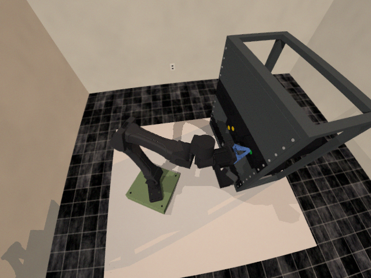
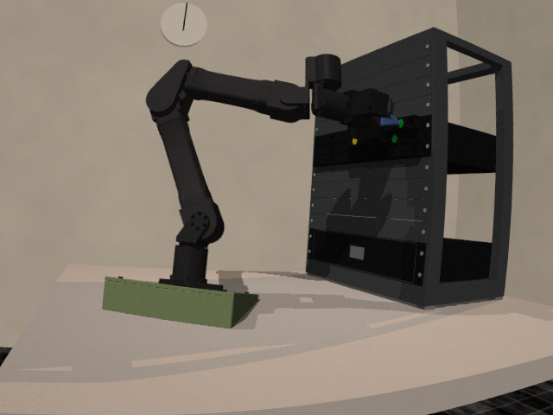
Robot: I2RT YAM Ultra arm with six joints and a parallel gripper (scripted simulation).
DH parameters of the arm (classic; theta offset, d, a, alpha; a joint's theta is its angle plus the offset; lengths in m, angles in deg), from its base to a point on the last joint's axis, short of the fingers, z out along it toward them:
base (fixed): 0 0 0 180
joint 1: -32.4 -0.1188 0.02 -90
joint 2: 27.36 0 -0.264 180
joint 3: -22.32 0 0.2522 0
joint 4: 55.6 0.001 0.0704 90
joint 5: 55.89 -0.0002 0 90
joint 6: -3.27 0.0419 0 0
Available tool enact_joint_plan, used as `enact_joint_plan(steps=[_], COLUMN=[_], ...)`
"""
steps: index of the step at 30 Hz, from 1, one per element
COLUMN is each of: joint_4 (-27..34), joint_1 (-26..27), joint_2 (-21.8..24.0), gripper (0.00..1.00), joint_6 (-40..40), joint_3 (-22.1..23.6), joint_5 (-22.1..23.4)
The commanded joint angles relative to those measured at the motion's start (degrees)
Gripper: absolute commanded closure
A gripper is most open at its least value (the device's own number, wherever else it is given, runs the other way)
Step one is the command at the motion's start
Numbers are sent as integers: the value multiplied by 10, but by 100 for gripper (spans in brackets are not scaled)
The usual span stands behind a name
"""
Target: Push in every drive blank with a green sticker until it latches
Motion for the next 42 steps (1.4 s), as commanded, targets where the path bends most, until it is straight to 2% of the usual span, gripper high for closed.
enact_joint_plan(steps=[1,42], joint_4=[-22,-27], joint_1=[-10,-20], joint_2=[-7,-15], gripper=[100,100], joint_6=[-8,-9], joint_3=[-29,-32], joint_5=[-8,-19])
